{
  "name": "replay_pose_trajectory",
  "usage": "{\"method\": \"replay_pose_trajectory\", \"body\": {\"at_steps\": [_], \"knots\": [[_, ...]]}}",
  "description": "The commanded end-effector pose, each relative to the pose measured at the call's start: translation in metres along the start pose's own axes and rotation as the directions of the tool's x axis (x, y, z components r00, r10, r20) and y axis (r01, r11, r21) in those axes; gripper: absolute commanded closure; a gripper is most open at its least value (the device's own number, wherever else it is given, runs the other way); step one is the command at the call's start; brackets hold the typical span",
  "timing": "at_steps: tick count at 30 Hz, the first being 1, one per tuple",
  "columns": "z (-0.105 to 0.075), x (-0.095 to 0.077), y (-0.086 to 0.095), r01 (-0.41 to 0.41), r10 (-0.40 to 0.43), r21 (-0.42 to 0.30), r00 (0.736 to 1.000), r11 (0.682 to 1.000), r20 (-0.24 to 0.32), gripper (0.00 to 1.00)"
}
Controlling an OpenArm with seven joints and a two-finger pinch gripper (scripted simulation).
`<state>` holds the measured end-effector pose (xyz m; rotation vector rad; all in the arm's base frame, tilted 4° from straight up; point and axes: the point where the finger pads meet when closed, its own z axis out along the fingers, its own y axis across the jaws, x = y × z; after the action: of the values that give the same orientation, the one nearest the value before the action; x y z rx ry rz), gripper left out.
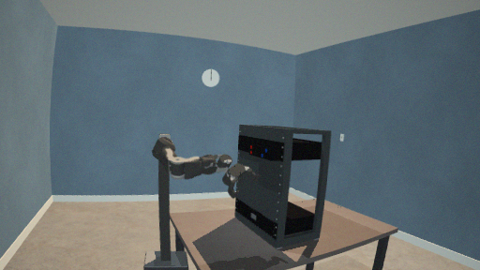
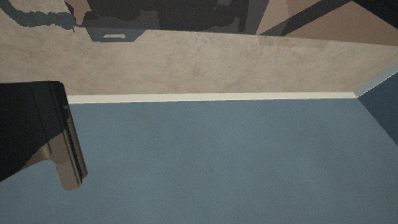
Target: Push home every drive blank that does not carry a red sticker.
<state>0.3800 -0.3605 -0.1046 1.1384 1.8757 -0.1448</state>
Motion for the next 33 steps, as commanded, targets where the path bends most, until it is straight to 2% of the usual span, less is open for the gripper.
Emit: {"method": "replay_pose_trajectory", "body": {"at_steps": [1,11,19,22,28,33], "knots": [[-0.001,-0.001,0.001,-0.002,0.002,-0.003,1.000,1.000,0.003,0.00],[-0.002,0.001,0.004,-0.012,0.012,-0.024,1.000,1.000,-0.006,0.00],[-0.010,0.014,0.020,-0.060,0.053,-0.111,0.997,0.992,-0.062,0.00],[-0.012,0.016,0.022,-0.071,0.063,-0.119,0.995,0.990,-0.074,0.00],[-0.029,0.031,0.043,-0.169,0.131,-0.243,0.978,0.955,-0.163,0.00],[-0.052,0.040,0.062,-0.281,0.197,-0.353,0.946,0.892,-0.256,0.00]]}}
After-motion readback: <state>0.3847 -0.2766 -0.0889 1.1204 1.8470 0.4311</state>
